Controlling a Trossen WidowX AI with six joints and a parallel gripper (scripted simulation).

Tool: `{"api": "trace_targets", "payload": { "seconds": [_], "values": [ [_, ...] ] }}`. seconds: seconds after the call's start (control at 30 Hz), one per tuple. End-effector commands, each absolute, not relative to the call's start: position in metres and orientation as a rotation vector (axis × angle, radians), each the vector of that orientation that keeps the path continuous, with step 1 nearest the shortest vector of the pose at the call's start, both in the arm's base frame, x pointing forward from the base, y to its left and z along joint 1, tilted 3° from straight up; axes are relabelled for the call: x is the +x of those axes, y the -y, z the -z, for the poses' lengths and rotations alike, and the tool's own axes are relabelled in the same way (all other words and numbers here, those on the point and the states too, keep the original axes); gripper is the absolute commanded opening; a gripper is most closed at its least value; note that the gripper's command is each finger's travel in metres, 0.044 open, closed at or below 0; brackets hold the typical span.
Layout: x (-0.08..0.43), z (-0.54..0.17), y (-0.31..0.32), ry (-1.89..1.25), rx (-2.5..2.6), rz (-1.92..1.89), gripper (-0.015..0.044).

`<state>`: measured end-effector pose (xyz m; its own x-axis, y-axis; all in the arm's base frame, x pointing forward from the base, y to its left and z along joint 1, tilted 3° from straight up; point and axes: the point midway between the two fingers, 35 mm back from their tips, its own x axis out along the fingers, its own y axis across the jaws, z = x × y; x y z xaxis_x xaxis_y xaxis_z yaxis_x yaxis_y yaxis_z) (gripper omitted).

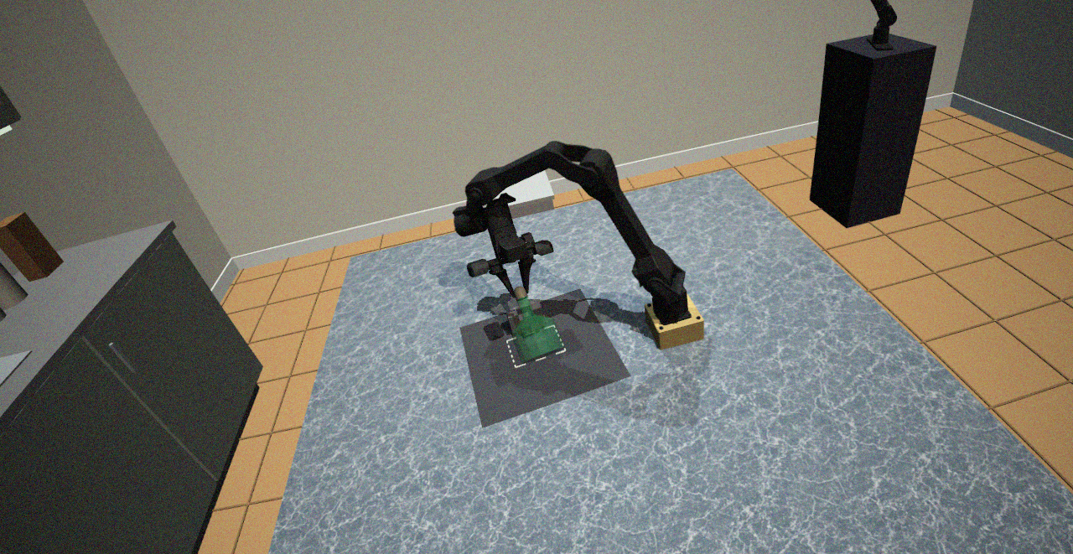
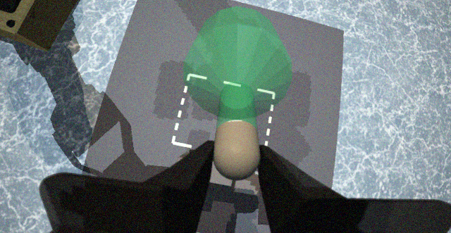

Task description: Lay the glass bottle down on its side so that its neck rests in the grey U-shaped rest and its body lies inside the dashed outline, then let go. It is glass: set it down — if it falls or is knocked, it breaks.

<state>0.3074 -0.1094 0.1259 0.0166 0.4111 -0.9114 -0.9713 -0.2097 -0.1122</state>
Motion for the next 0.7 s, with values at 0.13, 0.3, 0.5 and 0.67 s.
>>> {"api": "trace_targets", "payload": {
  "seconds": [0.13,0.3,0.5,0.67],
  "values": [
    [0.309,-0.119,0.120,-0.729,-1.080,-1.493,0.0107],
    [0.309,-0.117,0.122,-0.723,-1.077,-1.492,0.0107],
    [0.309,-0.115,0.125,-0.716,-1.074,-1.491,0.0107],
    [0.309,-0.113,0.128,-0.711,-1.071,-1.491,0.0107]
  ]
}}
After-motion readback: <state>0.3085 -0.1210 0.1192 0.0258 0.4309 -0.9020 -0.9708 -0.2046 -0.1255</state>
